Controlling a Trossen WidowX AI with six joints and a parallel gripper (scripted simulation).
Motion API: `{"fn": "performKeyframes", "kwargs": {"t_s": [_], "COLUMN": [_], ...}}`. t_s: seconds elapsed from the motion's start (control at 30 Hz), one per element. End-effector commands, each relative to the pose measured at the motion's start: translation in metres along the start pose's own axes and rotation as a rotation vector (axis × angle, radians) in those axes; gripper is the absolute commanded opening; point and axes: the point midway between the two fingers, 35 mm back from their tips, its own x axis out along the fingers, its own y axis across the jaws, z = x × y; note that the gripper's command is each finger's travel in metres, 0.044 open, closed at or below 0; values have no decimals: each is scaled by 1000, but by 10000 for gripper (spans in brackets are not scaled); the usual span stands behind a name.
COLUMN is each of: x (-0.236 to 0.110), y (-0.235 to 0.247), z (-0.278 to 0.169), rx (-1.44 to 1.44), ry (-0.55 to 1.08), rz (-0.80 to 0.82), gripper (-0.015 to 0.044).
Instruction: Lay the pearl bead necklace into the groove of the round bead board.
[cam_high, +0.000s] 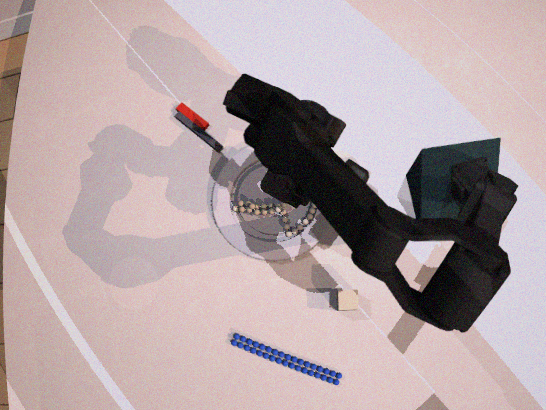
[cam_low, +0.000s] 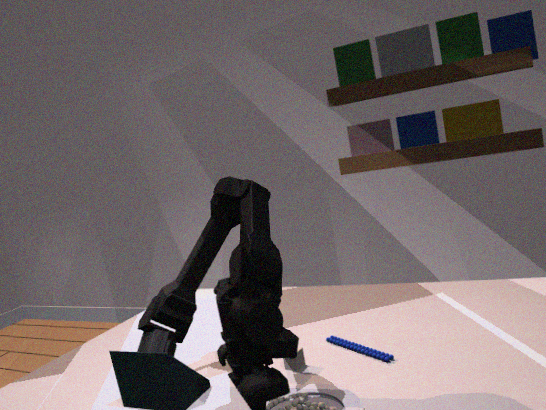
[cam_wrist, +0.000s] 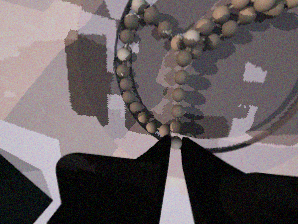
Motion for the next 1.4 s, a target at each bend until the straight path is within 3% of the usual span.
{"fn": "performKeyframes", "kwargs": {"t_s": [0.0, 0.3, 0.87, 1.37], "x": [0, 8, 3, 0], "y": [-3, -3, -2, -2], "z": [-4, -4, -3, -3], "rx": [-9, -9, -10, -9], "ry": [5, 5, 3, 5], "rz": [-4, -3, -2, -3], "gripper": [0, 0, 440, 440]}}
